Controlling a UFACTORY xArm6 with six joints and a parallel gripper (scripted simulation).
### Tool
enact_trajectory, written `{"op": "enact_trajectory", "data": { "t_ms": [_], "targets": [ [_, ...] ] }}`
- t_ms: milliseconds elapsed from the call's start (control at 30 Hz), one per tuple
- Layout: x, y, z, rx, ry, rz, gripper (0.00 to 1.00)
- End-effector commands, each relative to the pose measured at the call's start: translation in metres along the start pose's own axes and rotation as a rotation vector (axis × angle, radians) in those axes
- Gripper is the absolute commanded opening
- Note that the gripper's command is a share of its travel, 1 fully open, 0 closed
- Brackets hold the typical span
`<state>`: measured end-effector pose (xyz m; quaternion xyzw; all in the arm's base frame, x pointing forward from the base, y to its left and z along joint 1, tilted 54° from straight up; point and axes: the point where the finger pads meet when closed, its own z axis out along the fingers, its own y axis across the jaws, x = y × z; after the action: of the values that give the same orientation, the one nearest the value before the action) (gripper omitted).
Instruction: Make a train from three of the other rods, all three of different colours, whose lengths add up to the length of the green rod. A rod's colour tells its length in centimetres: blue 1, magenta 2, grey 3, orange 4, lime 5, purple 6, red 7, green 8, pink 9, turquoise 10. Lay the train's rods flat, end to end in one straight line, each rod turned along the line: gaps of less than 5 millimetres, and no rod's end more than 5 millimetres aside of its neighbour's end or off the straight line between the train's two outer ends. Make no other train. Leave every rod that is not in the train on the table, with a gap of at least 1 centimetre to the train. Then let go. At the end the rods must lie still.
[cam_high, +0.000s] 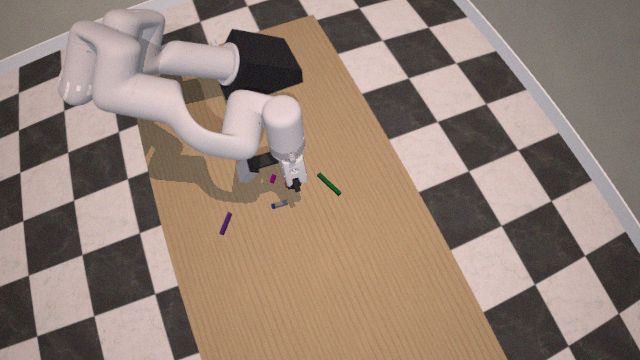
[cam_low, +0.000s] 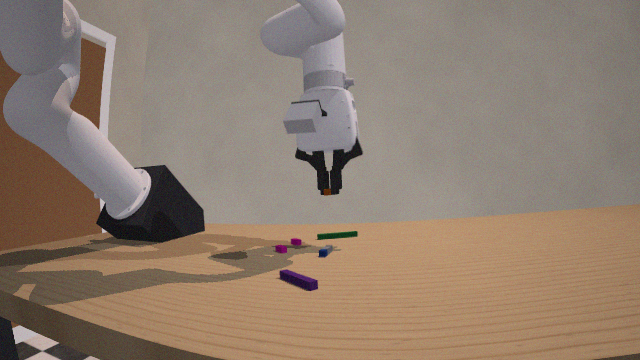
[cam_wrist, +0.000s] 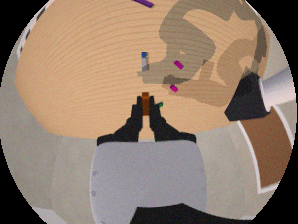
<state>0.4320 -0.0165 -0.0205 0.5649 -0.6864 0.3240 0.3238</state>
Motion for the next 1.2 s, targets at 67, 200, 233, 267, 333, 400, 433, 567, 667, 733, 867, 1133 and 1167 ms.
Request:
{"op": "enact_trajectory", "data": {
  "t_ms": [67, 200, 233, 267, 333, 400, 433, 567, 667, 733, 867, 1133, 1167],
  "targets": [
    [0.000, -0.001, 0.021, 0.002, -0.002, 0.001, 0.04],
    [0.000, -0.001, 0.039, 0.002, -0.002, 0.001, 0.04],
    [0.000, -0.001, 0.039, 0.002, -0.002, 0.001, 0.04],
    [0.000, -0.001, 0.039, 0.002, -0.002, 0.001, 0.04],
    [0.000, -0.001, 0.048, 0.002, -0.002, 0.001, 0.04],
    [0.000, -0.001, 0.056, 0.002, -0.002, 0.001, 0.04],
    [0.000, -0.001, 0.059, 0.002, -0.002, 0.001, 0.04],
    [0.000, -0.002, 0.070, 0.002, -0.002, 0.001, 0.04],
    [0.000, -0.002, 0.075, 0.002, -0.002, 0.001, 0.04],
    [0.000, -0.002, 0.076, 0.002, -0.002, 0.001, 0.04],
    [0.000, -0.002, 0.076, 0.002, -0.002, 0.001, 0.04],
    [0.000, -0.002, 0.077, 0.002, -0.002, 0.001, 0.04],
    [0.000, -0.002, 0.077, 0.002, -0.002, 0.001, 0.04]
  ]
}}
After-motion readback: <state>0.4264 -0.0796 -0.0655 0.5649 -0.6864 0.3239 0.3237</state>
